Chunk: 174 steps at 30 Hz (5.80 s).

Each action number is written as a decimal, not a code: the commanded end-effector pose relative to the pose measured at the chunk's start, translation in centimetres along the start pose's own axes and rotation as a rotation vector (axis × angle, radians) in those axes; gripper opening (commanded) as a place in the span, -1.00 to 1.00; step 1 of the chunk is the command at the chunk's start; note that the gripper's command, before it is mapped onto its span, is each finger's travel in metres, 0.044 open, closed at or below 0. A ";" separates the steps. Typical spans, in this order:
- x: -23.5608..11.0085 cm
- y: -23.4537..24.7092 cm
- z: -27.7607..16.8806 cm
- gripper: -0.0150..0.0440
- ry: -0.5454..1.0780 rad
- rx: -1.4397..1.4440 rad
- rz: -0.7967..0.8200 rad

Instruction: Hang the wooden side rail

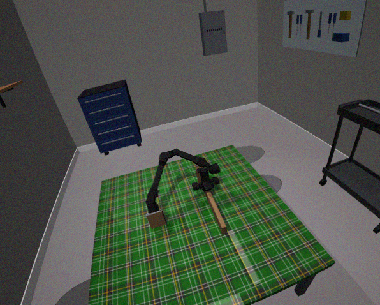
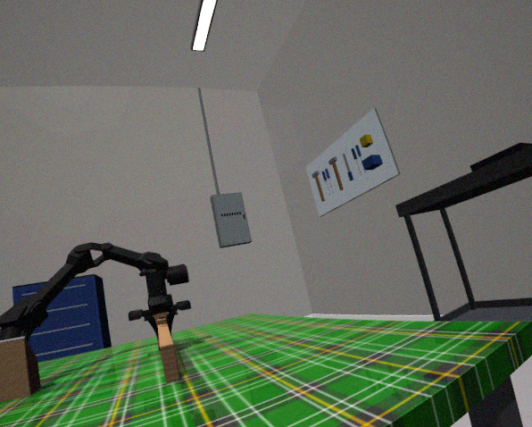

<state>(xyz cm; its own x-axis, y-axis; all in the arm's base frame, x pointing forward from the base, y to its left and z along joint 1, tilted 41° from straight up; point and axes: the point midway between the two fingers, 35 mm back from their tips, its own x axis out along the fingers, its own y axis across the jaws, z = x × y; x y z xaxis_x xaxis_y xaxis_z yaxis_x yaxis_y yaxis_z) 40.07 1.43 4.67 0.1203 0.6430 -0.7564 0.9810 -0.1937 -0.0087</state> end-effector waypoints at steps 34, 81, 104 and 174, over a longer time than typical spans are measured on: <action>-0.3 0.1 -0.5 -0.49 0.000 0.003 0.007; -0.3 0.1 -1.1 -0.49 0.000 0.003 0.007; -0.2 0.0 -1.2 -0.49 0.001 0.003 0.007; 0.9 0.0 -1.2 -0.49 0.001 0.003 0.007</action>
<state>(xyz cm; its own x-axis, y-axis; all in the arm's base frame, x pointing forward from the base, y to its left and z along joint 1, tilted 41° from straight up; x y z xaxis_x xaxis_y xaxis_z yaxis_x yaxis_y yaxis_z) 40.28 2.92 4.72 0.1218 0.6372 -0.7610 0.9805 -0.1965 -0.0075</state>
